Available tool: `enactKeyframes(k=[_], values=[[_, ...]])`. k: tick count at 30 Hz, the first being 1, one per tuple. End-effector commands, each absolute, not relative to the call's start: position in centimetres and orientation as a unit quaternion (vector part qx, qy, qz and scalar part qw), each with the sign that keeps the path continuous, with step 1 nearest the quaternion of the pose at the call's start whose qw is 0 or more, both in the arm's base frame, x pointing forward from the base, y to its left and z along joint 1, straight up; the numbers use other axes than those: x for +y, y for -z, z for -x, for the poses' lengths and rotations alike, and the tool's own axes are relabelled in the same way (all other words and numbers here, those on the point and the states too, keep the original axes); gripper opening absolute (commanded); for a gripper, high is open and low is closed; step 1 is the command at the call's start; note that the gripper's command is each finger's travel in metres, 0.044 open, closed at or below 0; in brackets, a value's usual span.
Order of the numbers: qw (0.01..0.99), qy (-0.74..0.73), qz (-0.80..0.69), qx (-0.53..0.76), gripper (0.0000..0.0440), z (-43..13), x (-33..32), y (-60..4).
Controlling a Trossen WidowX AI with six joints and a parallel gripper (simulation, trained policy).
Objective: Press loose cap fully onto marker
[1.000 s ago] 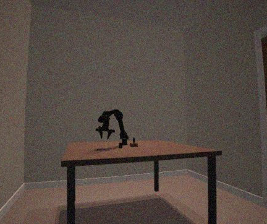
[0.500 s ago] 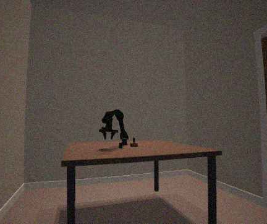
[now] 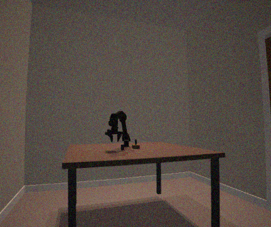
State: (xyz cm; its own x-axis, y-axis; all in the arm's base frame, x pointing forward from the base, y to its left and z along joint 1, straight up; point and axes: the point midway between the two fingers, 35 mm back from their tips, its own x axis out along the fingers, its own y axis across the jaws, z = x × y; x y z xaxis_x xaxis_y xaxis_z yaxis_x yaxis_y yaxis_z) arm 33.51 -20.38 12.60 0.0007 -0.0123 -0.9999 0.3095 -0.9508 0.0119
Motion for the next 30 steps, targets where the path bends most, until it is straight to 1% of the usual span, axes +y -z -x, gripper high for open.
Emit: enactKeyframes(k=[1, 16, 30], values=[[0.111, 0.702, -0.694, 0.120, 0.0305, -33.8, -18.9, -12.4], [0.118, 0.714, -0.669, 0.168, 0.0297, -33.9, -14.4, -11.9], [0.128, 0.727, -0.642, 0.208, 0.0279, -32.8, -12.8, -10.2]])
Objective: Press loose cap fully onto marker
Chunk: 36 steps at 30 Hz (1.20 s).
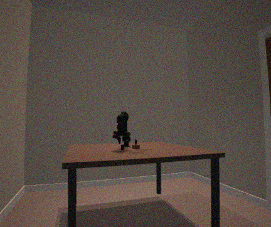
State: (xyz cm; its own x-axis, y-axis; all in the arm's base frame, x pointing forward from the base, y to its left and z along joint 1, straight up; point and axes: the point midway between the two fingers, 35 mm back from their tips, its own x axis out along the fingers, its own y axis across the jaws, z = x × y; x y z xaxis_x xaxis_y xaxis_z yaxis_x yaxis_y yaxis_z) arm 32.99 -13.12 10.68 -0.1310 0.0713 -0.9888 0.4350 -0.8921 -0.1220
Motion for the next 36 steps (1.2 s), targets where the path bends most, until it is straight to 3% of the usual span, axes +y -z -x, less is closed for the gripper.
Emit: enactKeyframes(k=[1, 19, 25, 36], values=[[0.129, 0.727, -0.641, 0.211, 0.0277, -32.7, -12.7, -10.0], [0.151, 0.731, -0.614, 0.257, 0.0221, -31.5, -12.3, -6.1], [0.173, 0.725, -0.615, 0.258, 0.0082, -31.5, -12.3, -6.7], [0.225, 0.697, -0.630, 0.258, 0.0082, -32.5, -11.1, -10.6]])
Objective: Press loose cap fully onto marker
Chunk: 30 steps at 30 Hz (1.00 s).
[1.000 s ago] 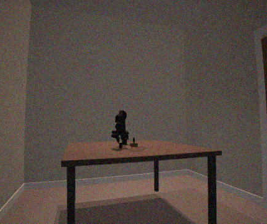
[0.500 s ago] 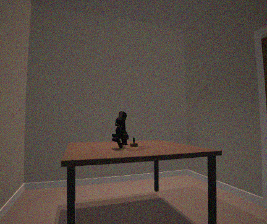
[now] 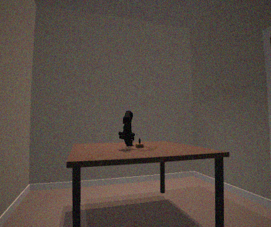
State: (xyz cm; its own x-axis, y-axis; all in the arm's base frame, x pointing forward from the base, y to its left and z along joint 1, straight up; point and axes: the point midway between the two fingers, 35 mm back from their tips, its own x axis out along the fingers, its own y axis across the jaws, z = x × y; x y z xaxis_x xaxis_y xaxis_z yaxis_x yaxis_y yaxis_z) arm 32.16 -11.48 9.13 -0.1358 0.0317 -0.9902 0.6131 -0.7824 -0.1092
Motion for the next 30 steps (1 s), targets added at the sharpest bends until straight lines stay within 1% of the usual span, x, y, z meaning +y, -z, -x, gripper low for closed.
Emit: enactKeyframes(k=[1, 12, 30], values=[[0.229, 0.695, -0.631, 0.259, 0.0082, -32.6, -10.9, -11.0], [0.248, 0.680, -0.632, 0.278, 0.0073, -32.4, -7.2, -13.9], [0.268, 0.675, -0.610, 0.317, 0.0039, -29.6, -0.4, -16.6]])
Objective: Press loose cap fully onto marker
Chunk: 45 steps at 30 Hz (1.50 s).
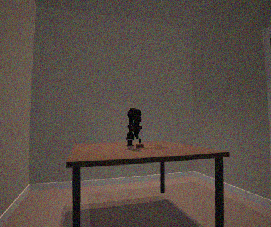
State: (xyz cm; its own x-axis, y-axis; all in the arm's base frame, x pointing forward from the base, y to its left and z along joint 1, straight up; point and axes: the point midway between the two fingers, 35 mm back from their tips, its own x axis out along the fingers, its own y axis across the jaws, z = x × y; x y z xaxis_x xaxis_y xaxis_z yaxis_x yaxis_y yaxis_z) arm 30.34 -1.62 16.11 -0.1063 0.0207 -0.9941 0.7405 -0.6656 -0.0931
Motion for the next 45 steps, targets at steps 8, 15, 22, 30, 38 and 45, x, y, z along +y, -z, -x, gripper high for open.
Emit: enactKeyframes(k=[8, 15, 22, 30, 38, 45], values=[[0.281, 0.673, -0.598, 0.333, 0.0021, -27.6, 2.1, -17.5], [0.288, 0.671, -0.591, 0.342, 0.0005, -26.2, 3.1, -17.8], [0.292, 0.670, -0.588, 0.346, 0.0000, -25.3, 3.4, -17.5], [0.296, 0.670, -0.585, 0.349, 0.0000, -24.8, 3.4, -16.7], [0.299, 0.671, -0.581, 0.351, 0.0000, -24.5, 3.3, -15.4], [0.299, 0.673, -0.573, 0.360, 0.0000, -24.2, 3.3, -13.9]])
